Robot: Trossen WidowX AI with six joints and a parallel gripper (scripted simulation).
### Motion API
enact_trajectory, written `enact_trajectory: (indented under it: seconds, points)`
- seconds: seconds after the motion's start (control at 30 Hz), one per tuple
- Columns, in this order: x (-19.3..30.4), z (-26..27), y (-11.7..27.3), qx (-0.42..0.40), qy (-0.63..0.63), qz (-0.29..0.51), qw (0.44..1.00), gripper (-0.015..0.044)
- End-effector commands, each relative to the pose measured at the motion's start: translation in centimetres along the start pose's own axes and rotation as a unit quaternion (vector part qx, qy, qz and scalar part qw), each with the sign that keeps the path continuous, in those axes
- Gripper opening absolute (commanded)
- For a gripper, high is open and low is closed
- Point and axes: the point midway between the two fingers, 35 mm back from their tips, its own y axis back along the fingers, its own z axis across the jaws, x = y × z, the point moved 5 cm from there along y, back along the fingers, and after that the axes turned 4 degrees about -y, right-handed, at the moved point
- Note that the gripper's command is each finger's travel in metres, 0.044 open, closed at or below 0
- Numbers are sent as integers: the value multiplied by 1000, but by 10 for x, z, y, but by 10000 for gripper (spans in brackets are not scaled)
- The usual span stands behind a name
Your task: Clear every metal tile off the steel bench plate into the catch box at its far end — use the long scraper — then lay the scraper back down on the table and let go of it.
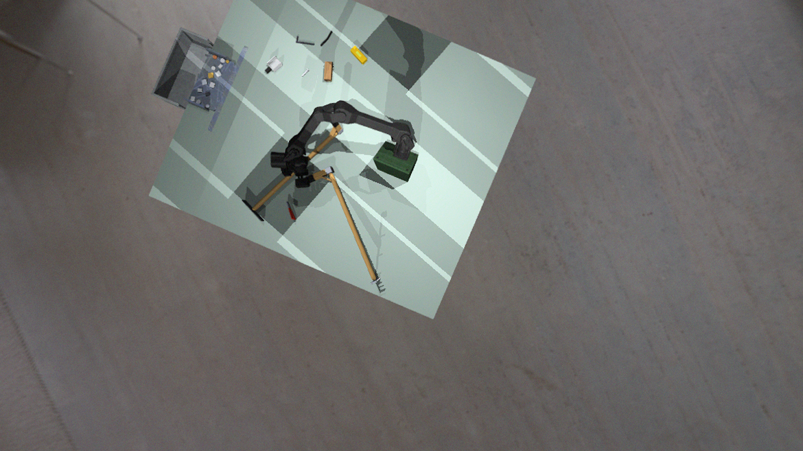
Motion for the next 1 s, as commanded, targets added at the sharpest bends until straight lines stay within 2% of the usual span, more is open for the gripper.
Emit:
enact_trajectory:
  seconds: [0.0, 0.97]
  points:
    - [-3, -3, -1, 2, 2, 0, 1000, 0]
    - [-23, -25, -4, 2, 1, 0, 1000, 0]
